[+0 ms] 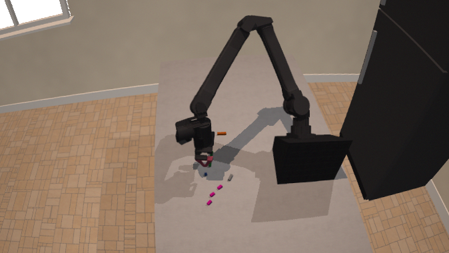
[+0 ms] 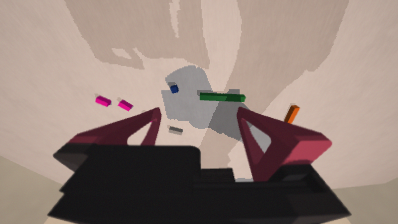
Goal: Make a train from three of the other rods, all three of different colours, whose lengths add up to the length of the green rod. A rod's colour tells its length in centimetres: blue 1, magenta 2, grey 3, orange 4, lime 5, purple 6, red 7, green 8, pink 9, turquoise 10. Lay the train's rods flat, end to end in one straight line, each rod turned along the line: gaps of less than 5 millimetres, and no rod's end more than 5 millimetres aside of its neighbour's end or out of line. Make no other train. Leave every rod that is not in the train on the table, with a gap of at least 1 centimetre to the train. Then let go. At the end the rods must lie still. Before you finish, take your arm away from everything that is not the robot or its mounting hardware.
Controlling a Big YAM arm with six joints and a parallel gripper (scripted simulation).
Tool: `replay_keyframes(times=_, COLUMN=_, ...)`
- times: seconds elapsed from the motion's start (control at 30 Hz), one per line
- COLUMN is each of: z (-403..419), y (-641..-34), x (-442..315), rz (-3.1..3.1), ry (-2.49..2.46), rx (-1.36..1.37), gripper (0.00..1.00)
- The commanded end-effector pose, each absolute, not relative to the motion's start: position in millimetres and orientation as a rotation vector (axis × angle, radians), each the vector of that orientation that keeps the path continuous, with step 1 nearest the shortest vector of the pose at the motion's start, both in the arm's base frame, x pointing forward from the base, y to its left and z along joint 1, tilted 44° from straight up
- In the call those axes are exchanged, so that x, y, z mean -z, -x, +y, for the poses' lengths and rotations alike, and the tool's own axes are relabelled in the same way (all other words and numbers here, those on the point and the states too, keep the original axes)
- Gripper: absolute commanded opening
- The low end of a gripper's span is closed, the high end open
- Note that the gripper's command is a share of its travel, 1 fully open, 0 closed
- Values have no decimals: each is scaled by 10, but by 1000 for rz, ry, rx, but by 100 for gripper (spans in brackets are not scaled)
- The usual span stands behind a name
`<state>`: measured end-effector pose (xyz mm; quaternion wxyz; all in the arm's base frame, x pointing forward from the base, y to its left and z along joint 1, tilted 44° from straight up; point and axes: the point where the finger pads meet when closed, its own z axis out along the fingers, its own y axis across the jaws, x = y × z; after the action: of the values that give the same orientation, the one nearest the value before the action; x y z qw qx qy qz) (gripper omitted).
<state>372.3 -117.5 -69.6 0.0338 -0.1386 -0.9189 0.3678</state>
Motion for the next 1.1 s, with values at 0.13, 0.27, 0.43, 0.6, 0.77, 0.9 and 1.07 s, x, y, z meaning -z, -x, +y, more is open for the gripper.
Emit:
replay_keyframes(times=0.13, z=-932, y=-4071, x=635, rz=-2895, ry=281, rx=-1130, gripper=100)
replay_keyframes(times=0.27, z=-752, y=-4026, x=950, rz=-2829, ry=85, rx=-1105, gripper=100)
replay_keyframes(times=0.43, z=-822, y=-3971, x=862, rz=-2834, ry=111, rx=-1107, gripper=23)
replay_keyframes(times=0.6, z=-835, y=-4041, x=841, rz=-2845, ry=126, rx=-1109, gripper=23)
replay_keyframes(times=0.77, z=-836, y=-4023, x=867, rz=-2838, ry=121, rx=-1108, gripper=23)
replay_keyframes(times=0.9, z=-836, y=-4023, x=867, rz=-2838, ry=121, rx=-1108, gripper=23)
replay_keyframes(times=1.07, z=-836, y=-4023, x=867, rz=-2838, ry=121, rx=-1108, gripper=23)
